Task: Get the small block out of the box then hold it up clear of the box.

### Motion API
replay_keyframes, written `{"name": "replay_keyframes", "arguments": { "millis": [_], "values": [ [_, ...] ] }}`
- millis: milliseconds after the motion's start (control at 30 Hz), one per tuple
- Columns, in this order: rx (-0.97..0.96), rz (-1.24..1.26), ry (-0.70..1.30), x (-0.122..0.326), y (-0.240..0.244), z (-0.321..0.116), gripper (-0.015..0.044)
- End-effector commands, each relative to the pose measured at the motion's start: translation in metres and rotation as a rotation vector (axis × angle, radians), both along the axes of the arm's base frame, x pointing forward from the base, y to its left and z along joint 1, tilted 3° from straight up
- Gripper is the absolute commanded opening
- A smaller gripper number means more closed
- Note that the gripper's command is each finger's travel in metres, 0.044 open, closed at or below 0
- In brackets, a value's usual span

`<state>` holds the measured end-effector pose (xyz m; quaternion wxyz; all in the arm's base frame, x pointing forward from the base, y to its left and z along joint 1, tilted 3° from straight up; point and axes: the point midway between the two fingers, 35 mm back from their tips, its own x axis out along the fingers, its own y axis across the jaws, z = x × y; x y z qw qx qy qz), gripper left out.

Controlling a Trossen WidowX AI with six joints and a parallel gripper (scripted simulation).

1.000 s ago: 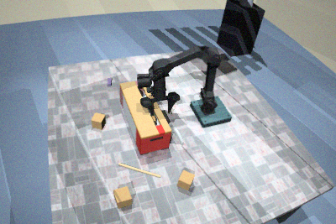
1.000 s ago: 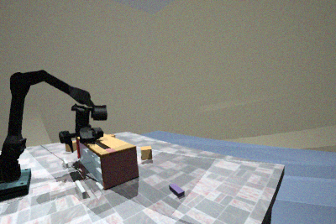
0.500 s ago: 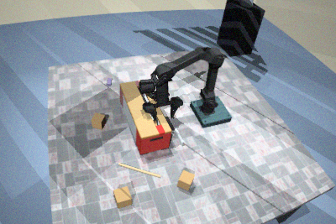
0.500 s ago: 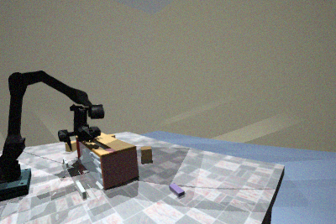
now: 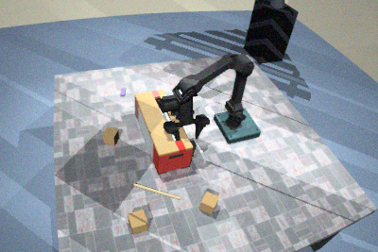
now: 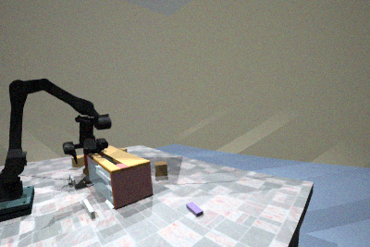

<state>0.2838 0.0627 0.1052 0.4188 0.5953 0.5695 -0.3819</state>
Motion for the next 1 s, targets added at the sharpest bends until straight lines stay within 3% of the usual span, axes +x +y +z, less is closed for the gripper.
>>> {"name": "replay_keyframes", "arguments": {
  "millis": [0, 300, 500, 567, 667, 967],
  "values": [
    [0.002, -0.005, -0.005, 0.001, 0.004, 0.001, 0.04],
    [0.0, 0.001, -0.001, -0.004, 0.0, 0.061, 0.04],
    [-0.002, -0.003, -0.005, -0.003, 0.0, 0.059, 0.04],
    [-0.046, 0.032, -0.054, -0.004, -0.007, 0.065, 0.0348],
    [-0.122, 0.323, -0.176, -0.006, -0.004, 0.066, 0.0285],
    [-0.313, 1.302, -0.473, -0.013, 0.013, 0.065, 0.0285]
  ]
}}
